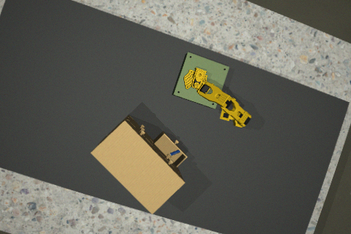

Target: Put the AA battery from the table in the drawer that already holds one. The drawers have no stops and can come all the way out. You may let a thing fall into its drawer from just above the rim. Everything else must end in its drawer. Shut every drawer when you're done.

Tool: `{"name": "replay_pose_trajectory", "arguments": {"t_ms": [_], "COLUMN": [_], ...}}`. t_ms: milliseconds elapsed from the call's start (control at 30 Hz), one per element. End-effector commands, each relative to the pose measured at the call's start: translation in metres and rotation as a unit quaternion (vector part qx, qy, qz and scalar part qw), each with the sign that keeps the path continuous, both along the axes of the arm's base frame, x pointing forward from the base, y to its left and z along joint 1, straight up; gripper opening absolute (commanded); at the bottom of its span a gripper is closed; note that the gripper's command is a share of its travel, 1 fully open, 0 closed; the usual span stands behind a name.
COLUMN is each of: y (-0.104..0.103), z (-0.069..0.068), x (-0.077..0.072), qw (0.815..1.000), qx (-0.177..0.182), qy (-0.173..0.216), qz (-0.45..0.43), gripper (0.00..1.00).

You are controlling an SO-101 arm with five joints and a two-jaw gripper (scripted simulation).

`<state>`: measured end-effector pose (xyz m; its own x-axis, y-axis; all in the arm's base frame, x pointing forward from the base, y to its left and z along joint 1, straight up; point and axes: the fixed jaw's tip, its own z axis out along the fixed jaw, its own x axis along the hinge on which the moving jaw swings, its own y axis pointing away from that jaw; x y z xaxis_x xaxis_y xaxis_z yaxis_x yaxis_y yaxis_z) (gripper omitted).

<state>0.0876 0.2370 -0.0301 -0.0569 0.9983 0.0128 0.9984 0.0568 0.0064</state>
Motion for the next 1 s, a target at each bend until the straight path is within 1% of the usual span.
{"name": "replay_pose_trajectory", "arguments": {"t_ms": [0, 100, 533, 667, 967], "y": [-0.002, 0.000, 0.000, 0.001, 0.001], "z": [-0.007, -0.016, -0.016, -0.029, -0.029], "x": [-0.003, -0.002, -0.002, -0.001, -0.001], "qw": [1.000, 1.000, 1.000, 1.000, 1.000], "qx": [-0.006, -0.006, -0.006, -0.006, -0.006], "qy": [0.003, 0.003, 0.003, 0.003, 0.003], "qz": [0.004, 0.004, 0.004, 0.004, 0.004], "gripper": [0.21, 0.21, 0.21, 0.21, 0.21]}}
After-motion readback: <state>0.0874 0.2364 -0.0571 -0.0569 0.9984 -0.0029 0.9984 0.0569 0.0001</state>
